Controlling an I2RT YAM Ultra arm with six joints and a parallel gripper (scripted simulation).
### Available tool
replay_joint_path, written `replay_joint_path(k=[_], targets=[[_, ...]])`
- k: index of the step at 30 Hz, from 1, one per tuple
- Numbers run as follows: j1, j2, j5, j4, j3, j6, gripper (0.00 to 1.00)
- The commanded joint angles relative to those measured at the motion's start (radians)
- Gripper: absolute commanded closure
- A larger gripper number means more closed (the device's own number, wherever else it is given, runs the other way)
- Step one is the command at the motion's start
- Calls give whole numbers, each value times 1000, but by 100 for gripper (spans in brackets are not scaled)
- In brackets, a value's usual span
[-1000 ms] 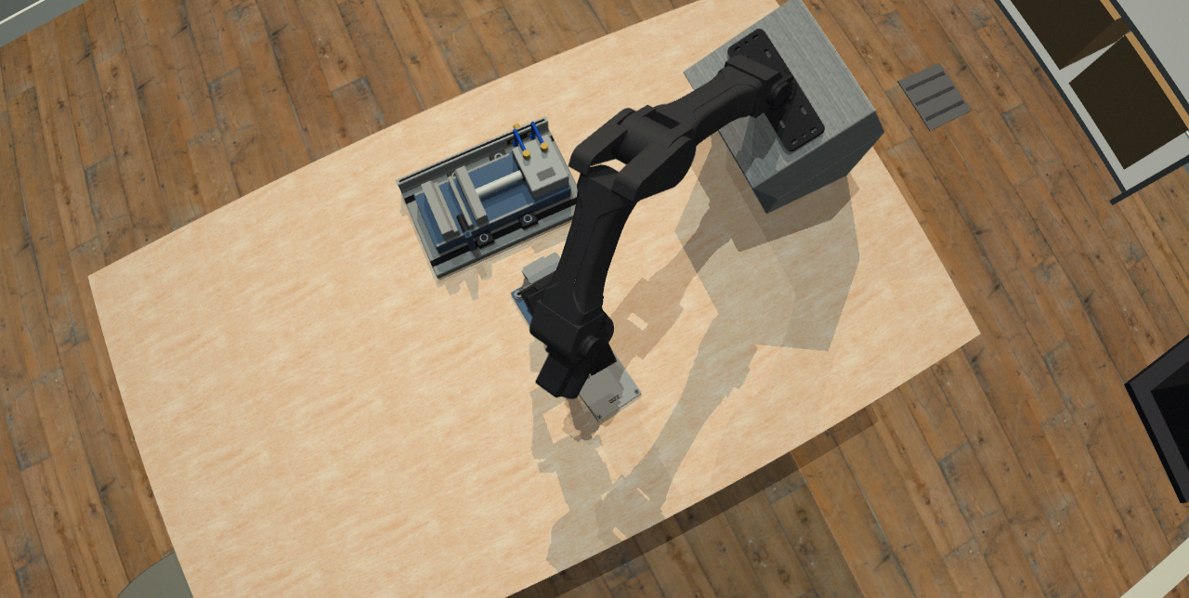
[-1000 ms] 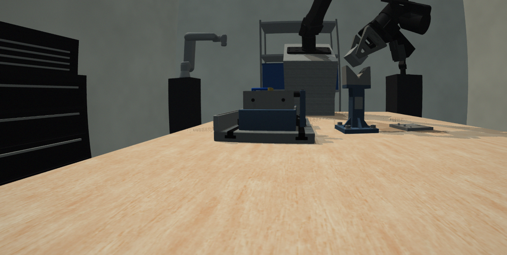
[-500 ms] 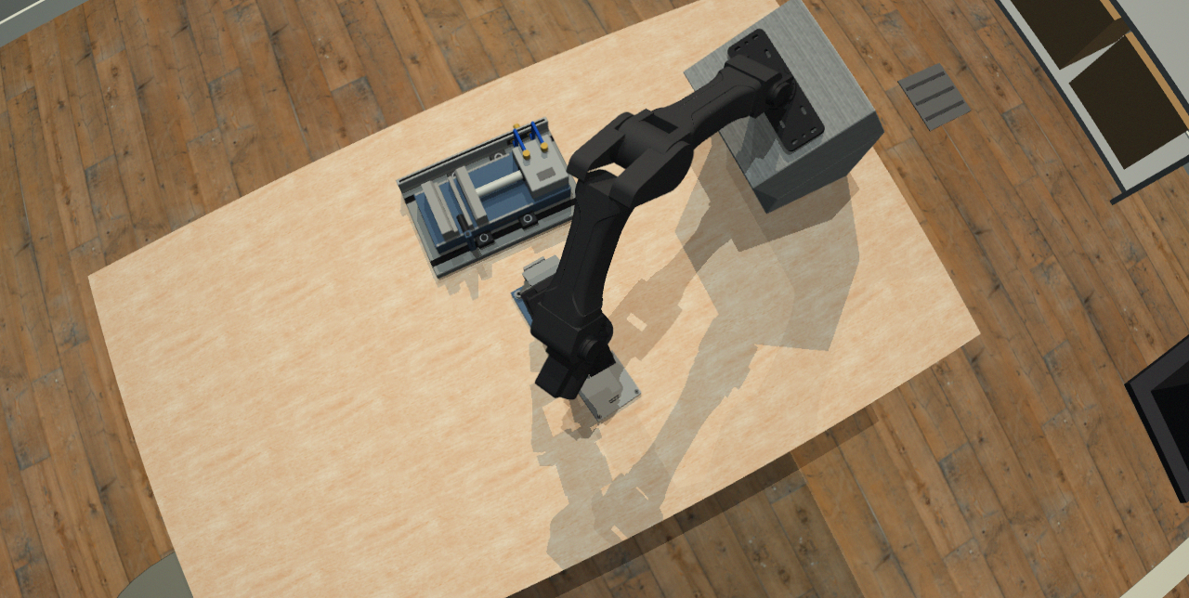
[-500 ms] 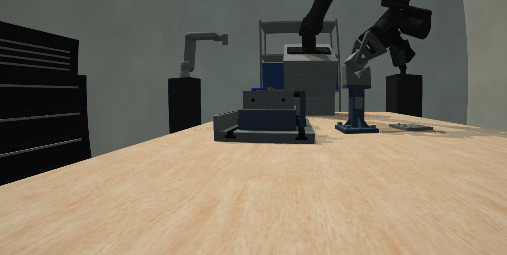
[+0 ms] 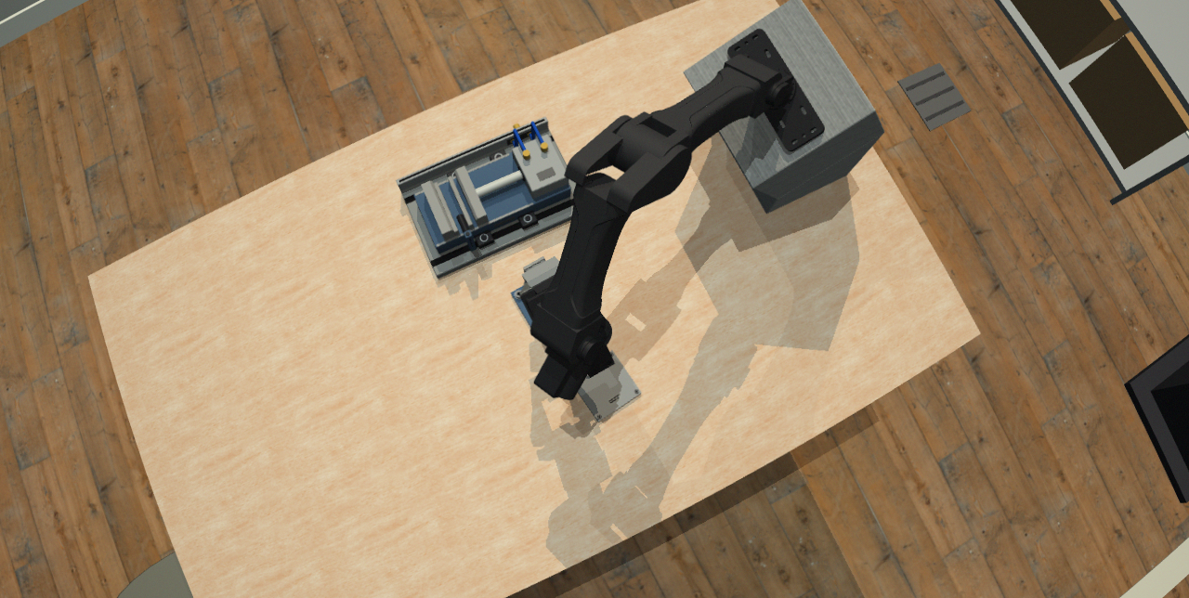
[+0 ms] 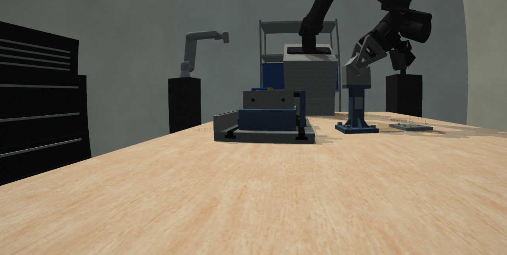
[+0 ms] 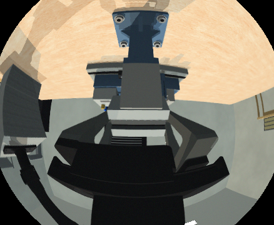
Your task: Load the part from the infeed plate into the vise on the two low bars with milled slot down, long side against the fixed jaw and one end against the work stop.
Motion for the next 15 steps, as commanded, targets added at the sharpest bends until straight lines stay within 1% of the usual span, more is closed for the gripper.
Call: replay_joint_path(k=[1,3,7,10,11,15], targets=[[5,-7,23,4,25,-10,100],[2,-17,23,9,25,-10,100],[-1,5,23,11,26,-13,100],[-2,3,23,12,26,-13,100],[0,-17,23,14,25,-10,100],[1,-3,23,18,26,-13,100]])
